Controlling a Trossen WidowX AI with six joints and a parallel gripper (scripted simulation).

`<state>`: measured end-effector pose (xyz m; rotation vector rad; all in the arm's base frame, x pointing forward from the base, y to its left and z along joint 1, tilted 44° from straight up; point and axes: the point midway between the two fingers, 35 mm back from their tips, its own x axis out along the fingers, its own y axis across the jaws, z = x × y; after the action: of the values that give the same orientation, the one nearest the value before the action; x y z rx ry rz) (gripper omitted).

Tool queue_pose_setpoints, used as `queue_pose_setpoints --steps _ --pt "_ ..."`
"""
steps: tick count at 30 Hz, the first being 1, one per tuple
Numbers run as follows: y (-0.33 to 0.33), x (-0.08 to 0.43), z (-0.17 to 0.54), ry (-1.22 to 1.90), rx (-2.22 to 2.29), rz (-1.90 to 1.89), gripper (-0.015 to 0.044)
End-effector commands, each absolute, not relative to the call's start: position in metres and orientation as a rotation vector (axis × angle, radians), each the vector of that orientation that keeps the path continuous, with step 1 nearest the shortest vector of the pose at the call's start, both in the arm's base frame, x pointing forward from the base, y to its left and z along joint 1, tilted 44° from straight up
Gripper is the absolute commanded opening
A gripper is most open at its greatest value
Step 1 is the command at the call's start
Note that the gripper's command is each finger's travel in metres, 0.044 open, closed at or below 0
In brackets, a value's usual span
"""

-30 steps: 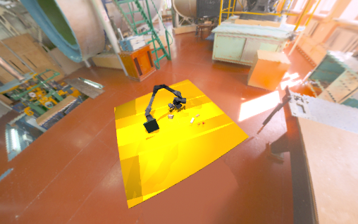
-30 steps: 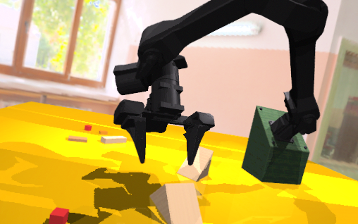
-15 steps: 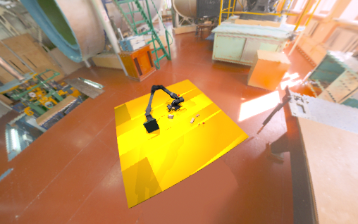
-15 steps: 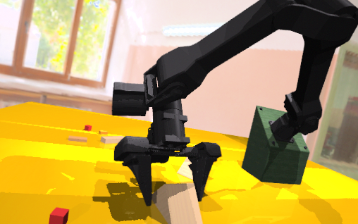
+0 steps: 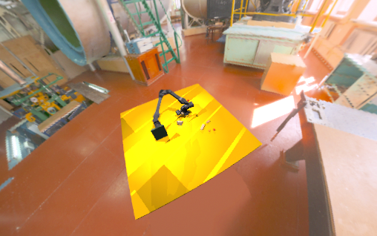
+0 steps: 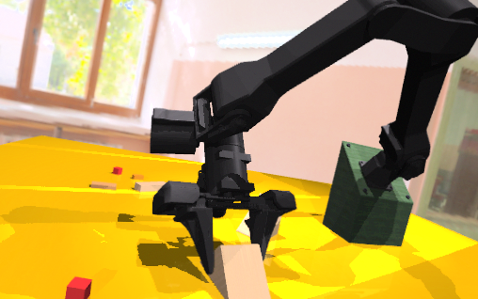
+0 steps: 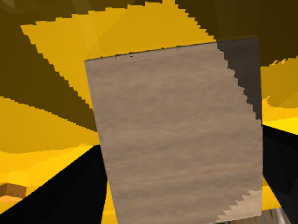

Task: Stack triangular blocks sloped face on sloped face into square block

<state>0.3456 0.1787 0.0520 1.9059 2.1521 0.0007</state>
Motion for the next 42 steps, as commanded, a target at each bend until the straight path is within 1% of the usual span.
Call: queue_pose_setpoints --steps 1,8,15,16,37,42 --pt "0.179 0.346 0.052 2.152 1.906 0.001 0.025" --pt "0.179 0.346 0.052 2.152 1.906 0.001 0.0203" --pt "0.172 0.347 0.056 2.146 1.912 -0.014 0.0019" --pt "0.169 0.347 0.059 2.144 1.914 -0.021 0.0" --pt "0.11 0.342 0.121 2.148 1.966 -0.103 0.0" --pt "0.11 0.342 0.12 2.15 1.975 -0.113 0.0"
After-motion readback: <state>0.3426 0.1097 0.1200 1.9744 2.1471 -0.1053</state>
